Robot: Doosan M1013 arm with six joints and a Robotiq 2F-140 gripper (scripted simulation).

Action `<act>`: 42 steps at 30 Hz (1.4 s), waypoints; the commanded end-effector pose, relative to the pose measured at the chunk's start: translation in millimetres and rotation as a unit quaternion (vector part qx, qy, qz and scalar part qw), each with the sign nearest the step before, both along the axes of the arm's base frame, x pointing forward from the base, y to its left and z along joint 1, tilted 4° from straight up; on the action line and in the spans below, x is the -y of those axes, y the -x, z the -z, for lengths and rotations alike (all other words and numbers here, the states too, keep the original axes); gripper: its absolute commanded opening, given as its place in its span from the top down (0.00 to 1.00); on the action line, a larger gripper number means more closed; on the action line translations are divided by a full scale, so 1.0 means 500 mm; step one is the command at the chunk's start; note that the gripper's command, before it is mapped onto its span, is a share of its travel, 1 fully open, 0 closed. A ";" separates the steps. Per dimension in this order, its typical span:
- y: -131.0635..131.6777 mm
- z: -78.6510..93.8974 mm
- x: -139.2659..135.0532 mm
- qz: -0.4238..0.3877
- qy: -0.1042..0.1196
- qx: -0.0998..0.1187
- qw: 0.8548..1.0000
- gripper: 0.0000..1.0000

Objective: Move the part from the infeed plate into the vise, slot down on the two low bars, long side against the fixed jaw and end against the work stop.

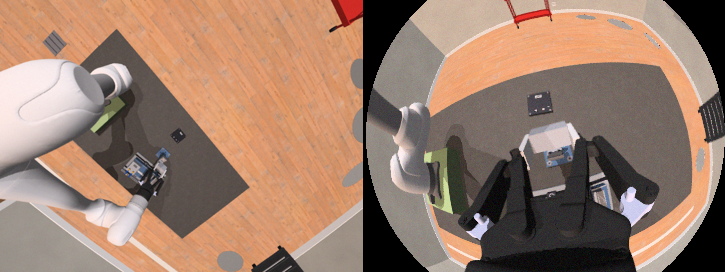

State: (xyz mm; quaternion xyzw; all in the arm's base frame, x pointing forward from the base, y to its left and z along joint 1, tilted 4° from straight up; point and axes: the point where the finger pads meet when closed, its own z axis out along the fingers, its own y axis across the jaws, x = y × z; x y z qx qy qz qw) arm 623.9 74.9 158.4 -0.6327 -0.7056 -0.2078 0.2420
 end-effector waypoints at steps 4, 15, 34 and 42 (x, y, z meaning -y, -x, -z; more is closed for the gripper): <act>0.009 0.008 0.001 0.000 -0.037 -0.008 0.999 1.00; 0.008 0.011 0.004 0.001 -0.074 -0.013 0.997 1.00; 0.008 0.013 0.006 0.001 -0.102 -0.016 0.995 1.00; 0.008 0.013 0.006 0.001 -0.102 -0.016 0.995 1.00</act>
